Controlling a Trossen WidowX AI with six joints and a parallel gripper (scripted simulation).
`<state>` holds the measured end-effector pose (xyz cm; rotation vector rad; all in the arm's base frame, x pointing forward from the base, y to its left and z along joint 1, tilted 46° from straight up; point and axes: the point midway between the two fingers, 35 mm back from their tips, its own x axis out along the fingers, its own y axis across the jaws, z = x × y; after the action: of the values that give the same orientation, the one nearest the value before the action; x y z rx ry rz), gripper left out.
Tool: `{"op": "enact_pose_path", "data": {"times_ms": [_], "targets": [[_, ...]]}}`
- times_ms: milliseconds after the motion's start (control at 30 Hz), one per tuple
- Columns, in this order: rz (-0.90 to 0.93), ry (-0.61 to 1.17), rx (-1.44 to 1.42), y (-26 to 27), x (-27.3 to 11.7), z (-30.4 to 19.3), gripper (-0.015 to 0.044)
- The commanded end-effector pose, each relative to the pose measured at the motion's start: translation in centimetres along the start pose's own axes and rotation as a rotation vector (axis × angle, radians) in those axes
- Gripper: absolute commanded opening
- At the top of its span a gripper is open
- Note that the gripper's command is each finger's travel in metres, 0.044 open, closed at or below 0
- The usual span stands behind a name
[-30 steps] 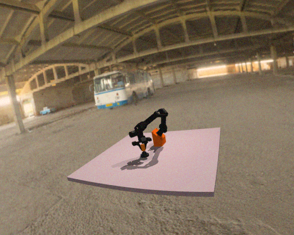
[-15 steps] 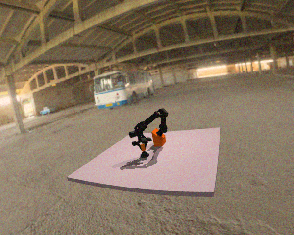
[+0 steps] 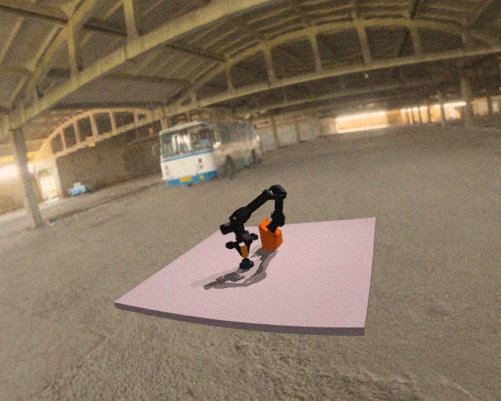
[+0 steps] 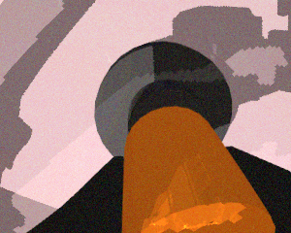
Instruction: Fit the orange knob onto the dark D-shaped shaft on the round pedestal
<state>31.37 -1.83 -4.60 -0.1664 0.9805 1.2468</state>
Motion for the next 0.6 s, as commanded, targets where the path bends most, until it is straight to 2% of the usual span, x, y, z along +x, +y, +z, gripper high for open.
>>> {"op": "enact_pose_path", "data": {"times_ms": [0, 567], "targets": [[-0.002, -0.002, -0.015, -0.13, 0.04, 0.01, 0.0000], [-0.002, -0.002, -0.015, -0.17, 0.26, 0.01, 0.0000]]}}
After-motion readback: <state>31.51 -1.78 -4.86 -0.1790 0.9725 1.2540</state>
